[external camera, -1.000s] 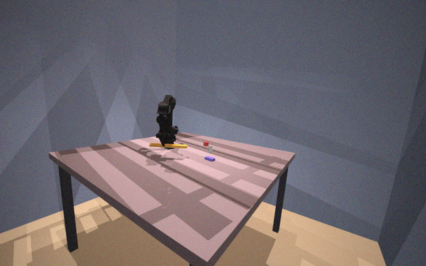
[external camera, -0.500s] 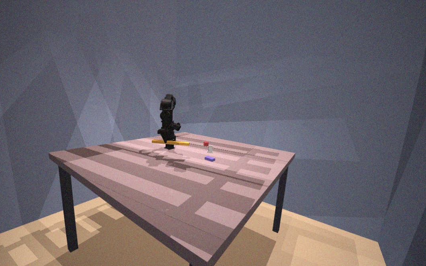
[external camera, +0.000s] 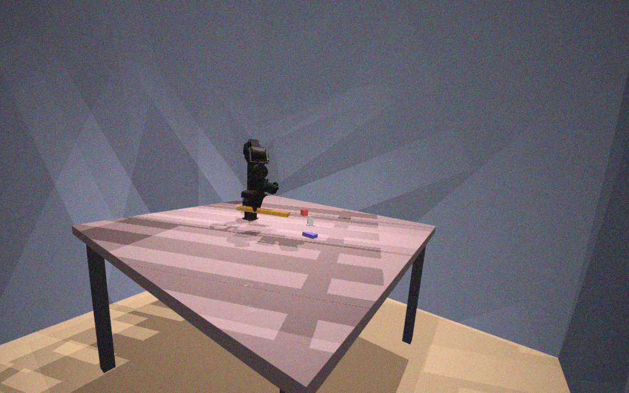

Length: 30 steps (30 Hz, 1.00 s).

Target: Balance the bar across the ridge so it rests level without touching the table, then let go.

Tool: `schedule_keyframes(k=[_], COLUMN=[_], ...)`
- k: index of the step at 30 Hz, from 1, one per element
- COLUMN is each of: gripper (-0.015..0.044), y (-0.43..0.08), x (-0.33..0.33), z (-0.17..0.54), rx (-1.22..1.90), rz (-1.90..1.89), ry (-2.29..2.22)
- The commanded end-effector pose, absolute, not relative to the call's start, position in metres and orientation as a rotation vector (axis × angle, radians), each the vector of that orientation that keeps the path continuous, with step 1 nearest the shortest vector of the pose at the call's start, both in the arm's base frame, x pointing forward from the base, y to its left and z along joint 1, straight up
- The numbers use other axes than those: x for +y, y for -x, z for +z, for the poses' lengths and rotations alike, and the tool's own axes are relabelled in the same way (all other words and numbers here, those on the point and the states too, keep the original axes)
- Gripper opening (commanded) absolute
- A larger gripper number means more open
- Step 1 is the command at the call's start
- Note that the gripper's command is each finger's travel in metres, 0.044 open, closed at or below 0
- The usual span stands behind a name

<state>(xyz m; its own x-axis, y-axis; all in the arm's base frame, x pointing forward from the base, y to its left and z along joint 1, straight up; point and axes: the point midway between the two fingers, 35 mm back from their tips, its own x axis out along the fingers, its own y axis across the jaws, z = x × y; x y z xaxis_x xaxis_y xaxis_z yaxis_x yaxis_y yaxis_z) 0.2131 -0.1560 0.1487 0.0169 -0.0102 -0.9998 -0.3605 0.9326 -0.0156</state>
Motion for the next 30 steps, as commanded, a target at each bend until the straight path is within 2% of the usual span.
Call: schedule_keyframes(k=[1, 30], gripper=[0.0000, 0.0000], y=[-0.224, -0.277], x=[-0.146, -0.059], z=[0.151, 0.152], rx=[1.539, 1.543], rz=[0.225, -0.090], ry=[0.251, -0.083])
